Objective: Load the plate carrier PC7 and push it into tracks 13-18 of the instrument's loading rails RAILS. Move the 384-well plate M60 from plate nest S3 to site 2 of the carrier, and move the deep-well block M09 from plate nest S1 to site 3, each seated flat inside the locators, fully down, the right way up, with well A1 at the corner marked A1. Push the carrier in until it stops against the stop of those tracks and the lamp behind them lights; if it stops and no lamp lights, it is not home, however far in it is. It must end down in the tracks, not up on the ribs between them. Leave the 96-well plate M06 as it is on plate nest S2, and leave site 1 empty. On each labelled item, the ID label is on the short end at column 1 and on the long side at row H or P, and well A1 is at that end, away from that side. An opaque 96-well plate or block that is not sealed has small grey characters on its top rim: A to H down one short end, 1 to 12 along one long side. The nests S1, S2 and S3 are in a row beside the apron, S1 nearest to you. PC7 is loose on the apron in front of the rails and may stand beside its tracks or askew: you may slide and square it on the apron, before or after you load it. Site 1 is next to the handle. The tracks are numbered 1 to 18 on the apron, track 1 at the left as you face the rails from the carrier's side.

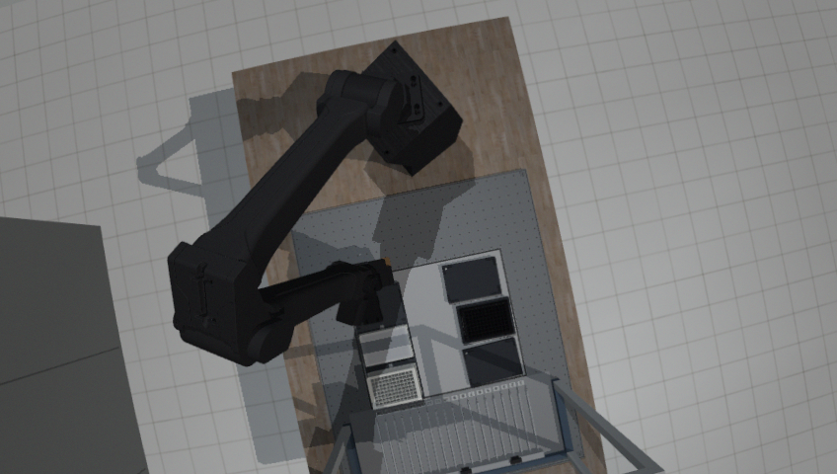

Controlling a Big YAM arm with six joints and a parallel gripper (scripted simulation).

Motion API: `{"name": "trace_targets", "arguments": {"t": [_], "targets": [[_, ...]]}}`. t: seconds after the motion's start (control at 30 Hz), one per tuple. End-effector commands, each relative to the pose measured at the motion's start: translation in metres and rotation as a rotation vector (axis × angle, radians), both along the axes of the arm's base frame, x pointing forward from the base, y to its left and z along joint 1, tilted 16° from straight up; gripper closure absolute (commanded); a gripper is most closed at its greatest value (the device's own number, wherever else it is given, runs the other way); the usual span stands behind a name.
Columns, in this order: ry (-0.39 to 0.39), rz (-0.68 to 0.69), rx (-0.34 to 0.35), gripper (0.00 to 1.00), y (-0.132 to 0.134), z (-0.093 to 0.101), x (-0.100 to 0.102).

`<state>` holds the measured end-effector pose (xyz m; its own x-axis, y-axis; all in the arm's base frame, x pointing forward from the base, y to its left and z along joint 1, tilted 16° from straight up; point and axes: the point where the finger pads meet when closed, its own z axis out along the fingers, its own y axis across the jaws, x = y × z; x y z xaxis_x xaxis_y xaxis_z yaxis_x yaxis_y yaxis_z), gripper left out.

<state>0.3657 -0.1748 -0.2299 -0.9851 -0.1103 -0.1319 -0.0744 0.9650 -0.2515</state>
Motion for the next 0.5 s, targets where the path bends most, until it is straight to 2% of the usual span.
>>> {"name": "trace_targets", "arguments": {"t": [0.0,0.47], "targets": [[0.006,-0.004,0.007,0.20,0.0025,-0.0024,0.0014],[0.010,0.008,0.006,0.20,0.0076,-0.0013,0.0046]]}}
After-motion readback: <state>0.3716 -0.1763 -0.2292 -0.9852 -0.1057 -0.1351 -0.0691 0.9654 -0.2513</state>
